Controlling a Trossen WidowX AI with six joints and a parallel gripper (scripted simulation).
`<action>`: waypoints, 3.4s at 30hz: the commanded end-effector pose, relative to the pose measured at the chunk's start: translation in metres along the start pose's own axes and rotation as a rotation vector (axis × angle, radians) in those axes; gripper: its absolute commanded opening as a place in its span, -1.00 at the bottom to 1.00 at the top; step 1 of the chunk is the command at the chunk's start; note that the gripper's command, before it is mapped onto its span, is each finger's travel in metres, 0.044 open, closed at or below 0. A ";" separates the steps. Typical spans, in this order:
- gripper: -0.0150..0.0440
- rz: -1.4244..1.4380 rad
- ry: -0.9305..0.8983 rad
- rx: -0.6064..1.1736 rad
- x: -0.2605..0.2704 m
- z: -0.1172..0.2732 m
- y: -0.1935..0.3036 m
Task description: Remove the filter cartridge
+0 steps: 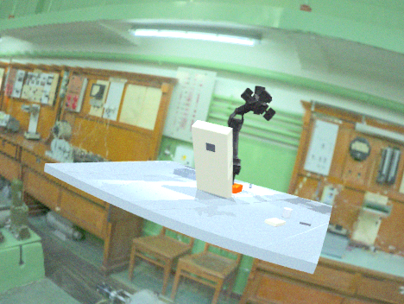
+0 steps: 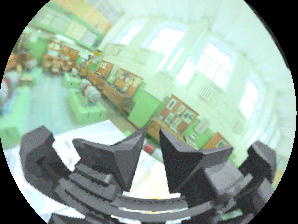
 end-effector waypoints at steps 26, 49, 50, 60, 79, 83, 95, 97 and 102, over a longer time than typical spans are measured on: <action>-0.14 1.159 -0.480 0.518 -0.031 0.098 0.212; -0.14 1.160 -0.477 0.517 -0.029 0.073 0.230; -0.14 1.160 -0.477 0.517 -0.029 0.071 0.230; -0.14 1.160 -0.476 0.517 -0.027 0.059 0.241; -0.14 1.160 -0.475 0.517 -0.025 0.054 0.245; -0.14 1.160 -0.475 0.517 -0.026 0.054 0.245; -0.14 1.160 -0.475 0.517 -0.027 0.054 0.244; -0.14 1.160 -0.475 0.517 -0.027 0.054 0.244; -0.14 1.160 -0.475 0.517 -0.027 0.053 0.245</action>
Point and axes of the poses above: the point midway between the two fingers, 35 mm back from their tips, its own z axis back along the fingers, its own x axis across the jaws, y = z × x, the point moved 1 cm from there along z, back along the fingers, and after that the axes turned 3 degrees about z, right-handed, at the moved point
